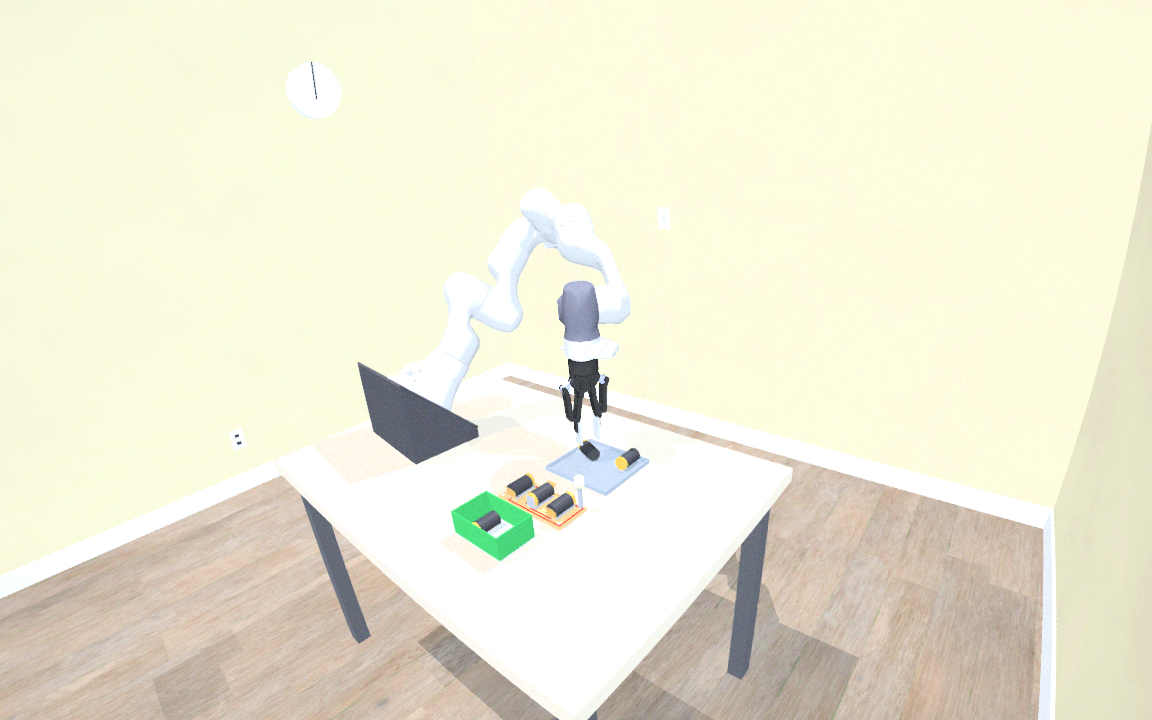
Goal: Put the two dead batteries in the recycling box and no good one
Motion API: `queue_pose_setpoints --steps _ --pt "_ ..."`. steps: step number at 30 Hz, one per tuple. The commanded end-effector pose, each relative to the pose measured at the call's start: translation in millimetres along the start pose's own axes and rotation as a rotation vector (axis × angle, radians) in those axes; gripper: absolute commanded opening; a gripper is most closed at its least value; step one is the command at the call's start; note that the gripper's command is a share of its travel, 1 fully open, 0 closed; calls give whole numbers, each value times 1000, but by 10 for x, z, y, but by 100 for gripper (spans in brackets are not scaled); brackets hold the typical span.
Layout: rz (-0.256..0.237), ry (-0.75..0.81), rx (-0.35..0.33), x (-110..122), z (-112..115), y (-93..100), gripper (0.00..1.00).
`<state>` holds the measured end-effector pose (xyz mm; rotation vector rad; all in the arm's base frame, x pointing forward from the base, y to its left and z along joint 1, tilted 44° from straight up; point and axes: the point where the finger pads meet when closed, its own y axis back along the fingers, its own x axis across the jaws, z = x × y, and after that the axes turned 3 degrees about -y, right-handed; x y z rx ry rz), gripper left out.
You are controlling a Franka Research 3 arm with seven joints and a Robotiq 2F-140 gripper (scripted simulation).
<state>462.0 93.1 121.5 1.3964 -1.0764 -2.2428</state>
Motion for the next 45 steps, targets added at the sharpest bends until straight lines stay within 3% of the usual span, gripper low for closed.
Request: queue_pose_setpoints --steps 1,5,30,31,45 --pt "0 5 6 -6 -18 -142 29" --pt "0 5 6 -6 -19 -258 29" --pt "0 5 6 -5 -20 -366 29" --pt "0 5 6 -5 -20 -366 16" --pt "0 5 6 -5 -20 -366 16"
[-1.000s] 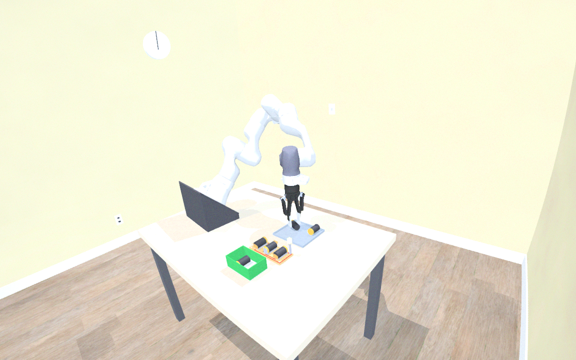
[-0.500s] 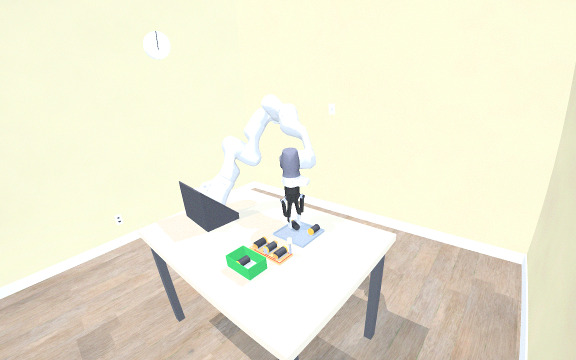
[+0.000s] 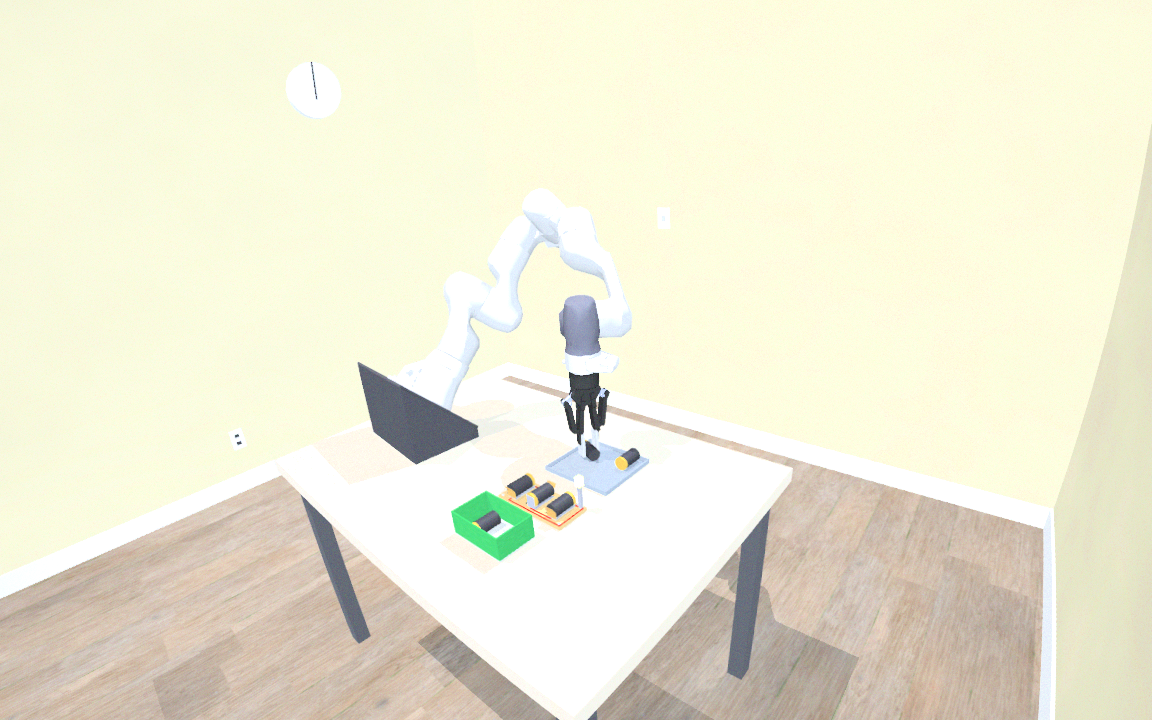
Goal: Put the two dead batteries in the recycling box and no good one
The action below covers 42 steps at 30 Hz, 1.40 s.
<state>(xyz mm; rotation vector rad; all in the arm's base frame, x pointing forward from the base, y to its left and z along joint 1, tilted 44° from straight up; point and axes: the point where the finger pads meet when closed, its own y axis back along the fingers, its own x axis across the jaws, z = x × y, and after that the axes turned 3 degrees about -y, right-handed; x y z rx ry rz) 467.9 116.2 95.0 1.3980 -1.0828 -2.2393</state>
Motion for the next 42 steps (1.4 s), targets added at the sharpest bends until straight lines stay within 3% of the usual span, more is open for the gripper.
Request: queue_pose_setpoints --steps 1,19,28,39,42 --pt "-2 4 2 -13 -5 -10 16" --pt "-2 4 2 -13 -5 7 16" --pt "-2 4 2 -12 -4 365 16" --pt "-2 4 2 -12 -4 447 16" --pt "-2 4 2 -11 -3 698 16"
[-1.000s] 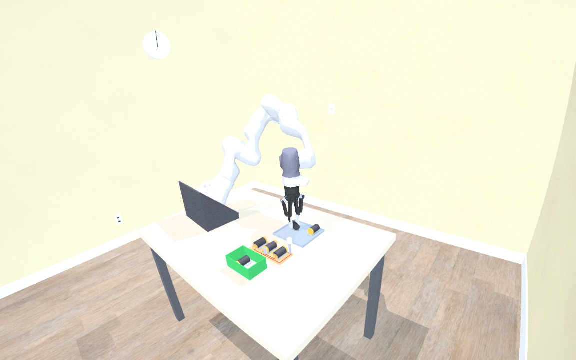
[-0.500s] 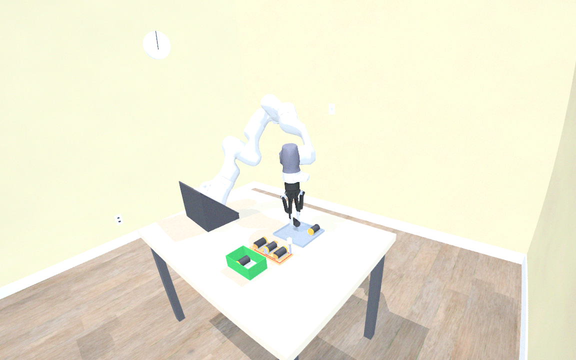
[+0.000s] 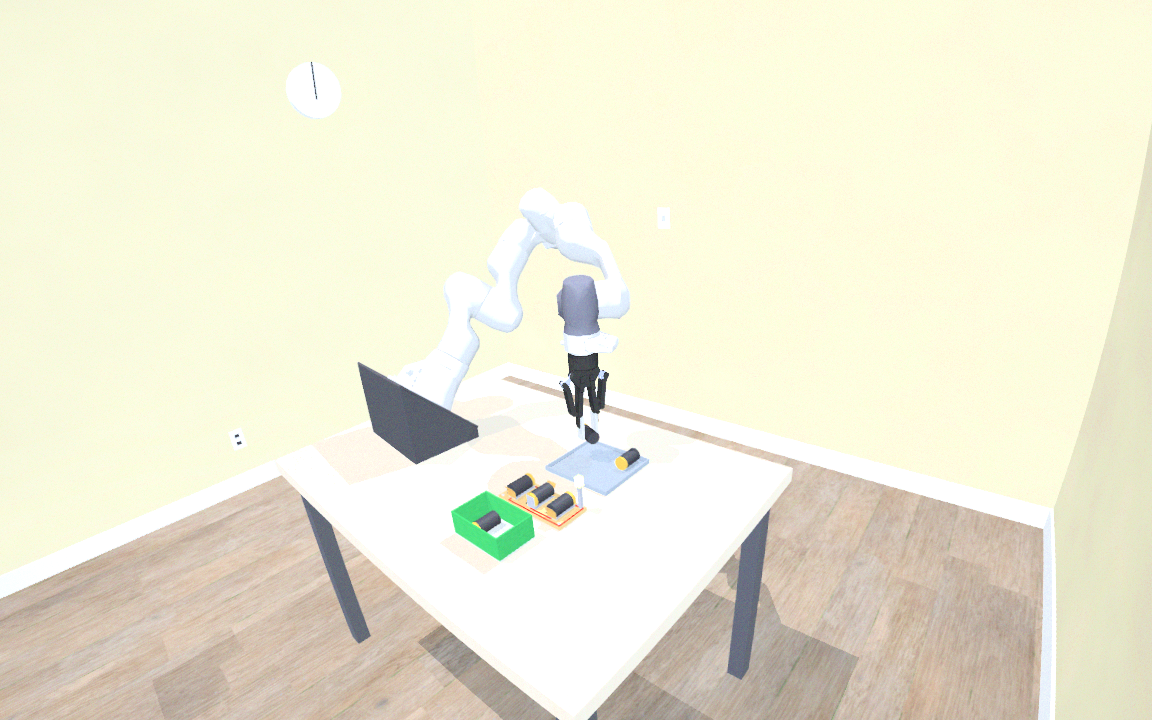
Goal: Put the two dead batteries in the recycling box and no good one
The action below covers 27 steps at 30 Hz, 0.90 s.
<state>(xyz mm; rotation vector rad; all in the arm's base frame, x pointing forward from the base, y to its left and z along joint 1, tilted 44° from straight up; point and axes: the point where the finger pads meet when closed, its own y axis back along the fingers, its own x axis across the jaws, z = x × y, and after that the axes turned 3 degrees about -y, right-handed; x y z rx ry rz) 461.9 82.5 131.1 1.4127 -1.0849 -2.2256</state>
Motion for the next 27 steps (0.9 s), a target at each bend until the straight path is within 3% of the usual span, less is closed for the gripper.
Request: queue_pose_setpoints --steps 1,3,15,20,22,27 --pt "-2 -9 -3 -6 3 350 16" --pt "-2 -9 -3 -5 2 599 16" --pt "-2 -68 -3 -5 2 658 16" --pt "-2 -279 -4 -5 2 658 16" --pt "-2 -279 -4 -5 2 658 16" --pt "-1 -608 -4 -5 2 658 16"
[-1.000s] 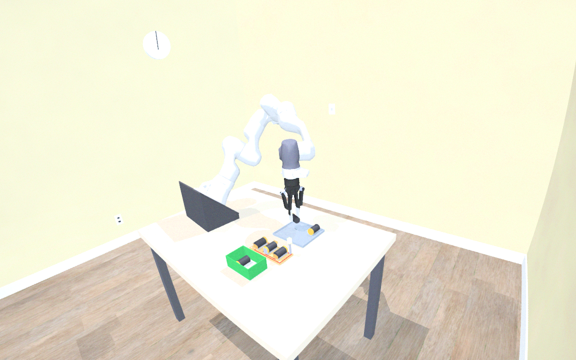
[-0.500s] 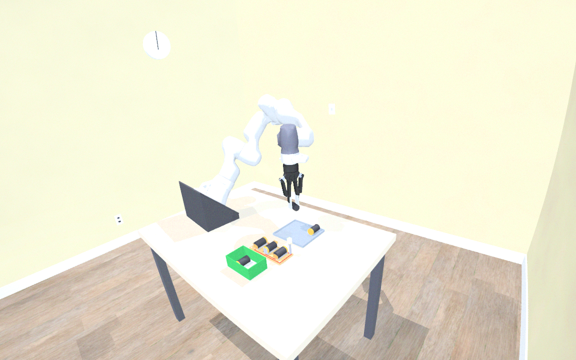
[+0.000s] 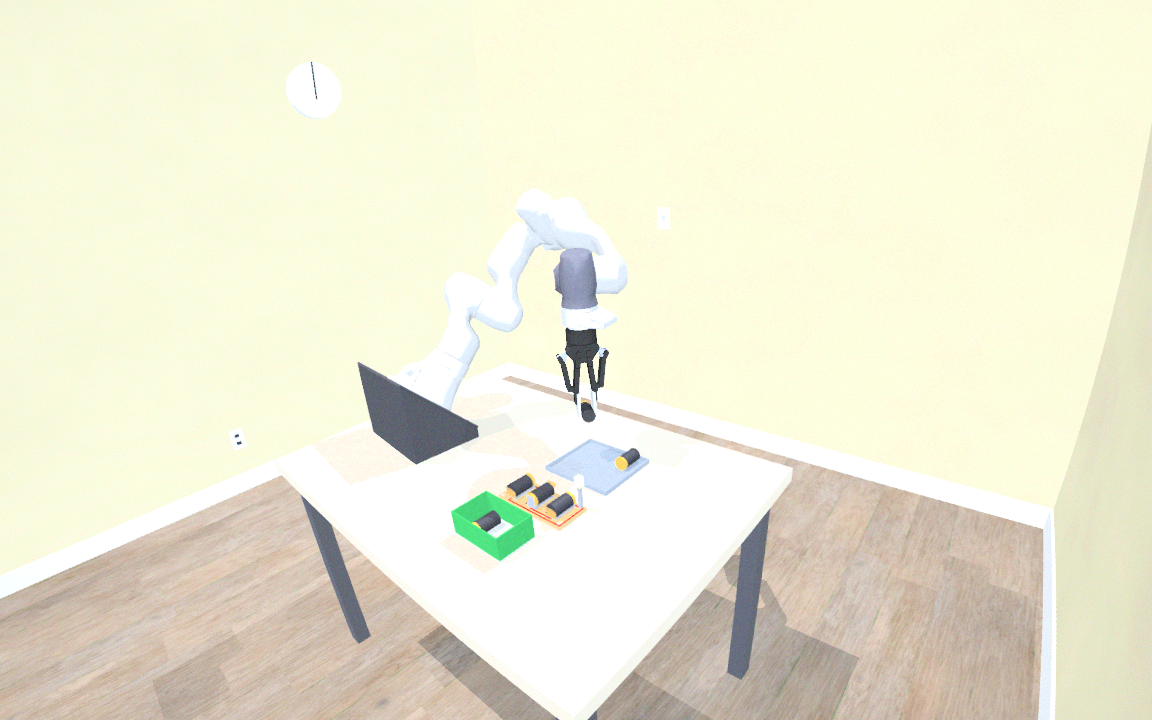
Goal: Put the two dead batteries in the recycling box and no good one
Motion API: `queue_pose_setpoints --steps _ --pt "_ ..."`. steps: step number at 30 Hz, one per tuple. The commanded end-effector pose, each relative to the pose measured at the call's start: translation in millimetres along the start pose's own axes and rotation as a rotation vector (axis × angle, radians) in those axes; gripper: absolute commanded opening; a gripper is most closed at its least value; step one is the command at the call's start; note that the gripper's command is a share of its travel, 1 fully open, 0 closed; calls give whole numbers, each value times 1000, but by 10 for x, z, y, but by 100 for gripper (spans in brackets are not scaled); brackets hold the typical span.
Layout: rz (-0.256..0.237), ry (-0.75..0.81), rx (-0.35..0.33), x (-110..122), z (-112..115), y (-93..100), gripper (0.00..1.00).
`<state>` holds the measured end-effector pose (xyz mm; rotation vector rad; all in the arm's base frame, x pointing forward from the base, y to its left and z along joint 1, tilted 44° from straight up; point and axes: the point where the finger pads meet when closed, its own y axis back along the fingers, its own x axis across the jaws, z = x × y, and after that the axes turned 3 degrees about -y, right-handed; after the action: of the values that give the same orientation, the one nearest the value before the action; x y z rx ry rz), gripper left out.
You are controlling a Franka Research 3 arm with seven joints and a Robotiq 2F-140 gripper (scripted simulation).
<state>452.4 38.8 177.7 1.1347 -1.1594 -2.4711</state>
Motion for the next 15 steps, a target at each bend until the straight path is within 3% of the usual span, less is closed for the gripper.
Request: queue_pose_setpoints --steps 1,8,15 --pt "1 -408 0 -7 4 12 16" --pt "1 -812 1 -7 4 12 16" --pt "1 -928 1 -7 4 12 16"
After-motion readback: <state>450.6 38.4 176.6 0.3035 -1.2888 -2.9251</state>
